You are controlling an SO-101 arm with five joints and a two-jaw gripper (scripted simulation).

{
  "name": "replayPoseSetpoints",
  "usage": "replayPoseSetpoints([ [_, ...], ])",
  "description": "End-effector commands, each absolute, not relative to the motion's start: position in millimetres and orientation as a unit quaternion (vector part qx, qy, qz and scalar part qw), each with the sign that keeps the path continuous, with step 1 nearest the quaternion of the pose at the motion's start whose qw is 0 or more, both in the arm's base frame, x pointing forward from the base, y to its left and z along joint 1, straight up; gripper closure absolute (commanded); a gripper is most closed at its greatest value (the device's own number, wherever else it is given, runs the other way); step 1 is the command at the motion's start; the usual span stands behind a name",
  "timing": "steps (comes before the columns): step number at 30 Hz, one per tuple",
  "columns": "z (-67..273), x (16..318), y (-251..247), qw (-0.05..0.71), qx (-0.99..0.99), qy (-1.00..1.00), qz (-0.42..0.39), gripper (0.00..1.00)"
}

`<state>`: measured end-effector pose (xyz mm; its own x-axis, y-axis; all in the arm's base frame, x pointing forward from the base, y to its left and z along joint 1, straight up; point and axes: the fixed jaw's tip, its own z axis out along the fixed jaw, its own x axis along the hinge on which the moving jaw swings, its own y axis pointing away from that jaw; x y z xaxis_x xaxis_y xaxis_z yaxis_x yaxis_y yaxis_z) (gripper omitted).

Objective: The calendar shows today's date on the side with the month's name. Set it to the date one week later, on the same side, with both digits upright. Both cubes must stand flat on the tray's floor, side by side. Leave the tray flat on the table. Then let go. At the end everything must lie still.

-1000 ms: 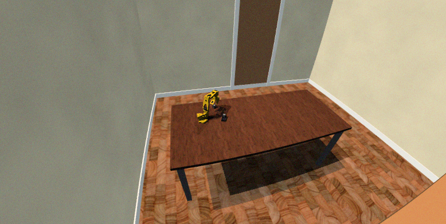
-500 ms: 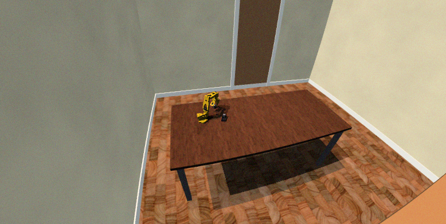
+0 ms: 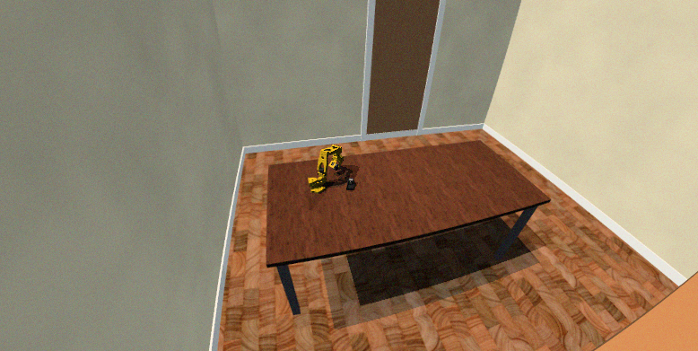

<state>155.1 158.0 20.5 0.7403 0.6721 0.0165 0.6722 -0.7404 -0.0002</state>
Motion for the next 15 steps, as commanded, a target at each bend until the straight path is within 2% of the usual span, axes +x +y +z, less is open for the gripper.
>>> replayPoseSetpoints([
  [1, 23.6, 159.3, 159.2, 0.010, -0.933, -0.359, -0.021, 0.65],
  [15, 23.6, 158.8, 159.9, 0.010, -0.933, -0.359, -0.021, 0.66],
])
